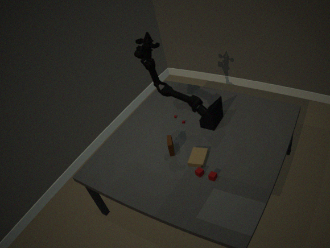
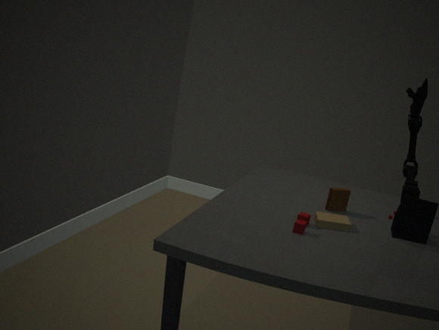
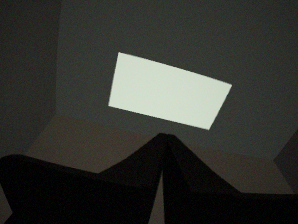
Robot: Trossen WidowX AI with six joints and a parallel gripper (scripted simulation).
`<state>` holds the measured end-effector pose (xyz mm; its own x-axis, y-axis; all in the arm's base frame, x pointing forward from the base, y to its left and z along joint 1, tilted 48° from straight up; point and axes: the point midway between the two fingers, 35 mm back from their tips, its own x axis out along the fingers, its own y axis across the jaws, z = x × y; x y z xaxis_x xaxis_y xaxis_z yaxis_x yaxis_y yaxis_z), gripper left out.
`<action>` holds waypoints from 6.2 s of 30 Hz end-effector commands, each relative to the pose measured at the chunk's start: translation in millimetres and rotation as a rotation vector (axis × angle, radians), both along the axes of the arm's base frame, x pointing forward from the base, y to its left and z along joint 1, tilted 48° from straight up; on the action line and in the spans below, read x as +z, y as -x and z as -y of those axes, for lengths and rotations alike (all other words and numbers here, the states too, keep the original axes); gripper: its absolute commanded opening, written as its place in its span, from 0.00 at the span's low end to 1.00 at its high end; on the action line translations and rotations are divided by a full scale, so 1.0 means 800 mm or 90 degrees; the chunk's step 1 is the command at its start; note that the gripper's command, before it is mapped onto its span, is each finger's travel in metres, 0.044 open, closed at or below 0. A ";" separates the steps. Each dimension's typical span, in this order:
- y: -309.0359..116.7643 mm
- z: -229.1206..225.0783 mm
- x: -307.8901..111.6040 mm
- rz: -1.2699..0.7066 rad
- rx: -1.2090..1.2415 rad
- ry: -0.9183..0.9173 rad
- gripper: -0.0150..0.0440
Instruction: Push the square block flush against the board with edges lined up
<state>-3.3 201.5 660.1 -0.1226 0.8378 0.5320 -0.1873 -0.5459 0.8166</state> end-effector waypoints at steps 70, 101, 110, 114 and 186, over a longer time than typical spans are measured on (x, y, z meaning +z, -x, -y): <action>-0.490 0.118 -0.530 -0.432 -0.939 1.107 0.25; -0.456 0.333 -0.637 -0.607 -0.929 1.620 0.25; -0.454 0.372 -0.672 -0.607 -0.931 1.621 0.25; -0.452 0.369 -0.675 -0.607 -0.931 1.621 0.25; -0.442 0.354 -0.690 -0.607 -0.929 1.621 0.25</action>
<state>347.8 -77.8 105.1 -0.0207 -0.7381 -0.6744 0.8505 0.3417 -0.4000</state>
